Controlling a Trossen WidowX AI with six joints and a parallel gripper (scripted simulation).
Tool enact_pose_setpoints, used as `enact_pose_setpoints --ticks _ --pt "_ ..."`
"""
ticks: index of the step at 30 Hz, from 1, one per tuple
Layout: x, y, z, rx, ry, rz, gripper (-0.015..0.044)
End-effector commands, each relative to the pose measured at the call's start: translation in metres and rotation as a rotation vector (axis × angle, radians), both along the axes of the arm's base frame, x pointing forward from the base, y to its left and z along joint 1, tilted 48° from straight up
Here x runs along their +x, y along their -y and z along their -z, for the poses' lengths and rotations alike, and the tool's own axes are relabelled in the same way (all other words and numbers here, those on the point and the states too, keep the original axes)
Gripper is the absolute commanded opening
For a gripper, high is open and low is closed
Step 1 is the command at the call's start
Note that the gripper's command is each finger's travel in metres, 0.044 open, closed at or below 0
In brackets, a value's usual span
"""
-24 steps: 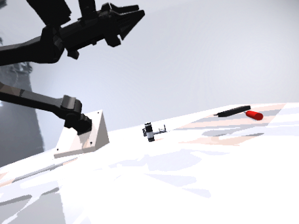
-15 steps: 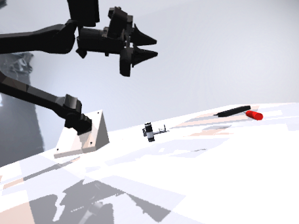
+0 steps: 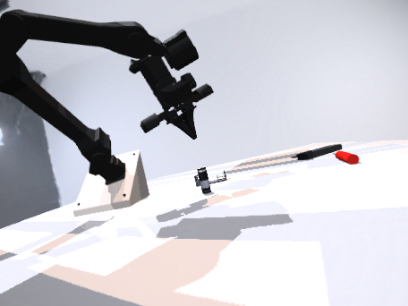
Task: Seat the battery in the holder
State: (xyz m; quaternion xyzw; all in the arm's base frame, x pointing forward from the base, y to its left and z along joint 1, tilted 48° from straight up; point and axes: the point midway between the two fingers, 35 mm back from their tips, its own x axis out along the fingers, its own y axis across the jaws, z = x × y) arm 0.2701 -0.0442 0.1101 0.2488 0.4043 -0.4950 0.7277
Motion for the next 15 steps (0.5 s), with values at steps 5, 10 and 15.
enact_pose_setpoints --ticks 5,10,15 --pt "-0.033 0.017 -0.005 -0.260 -0.172 0.263 0.0000" --pt "-0.033 0.017 -0.005 -0.260 -0.172 0.263 0.0000" --pt "-0.033 0.032 0.010 -0.255 -0.171 0.262 0.0000"
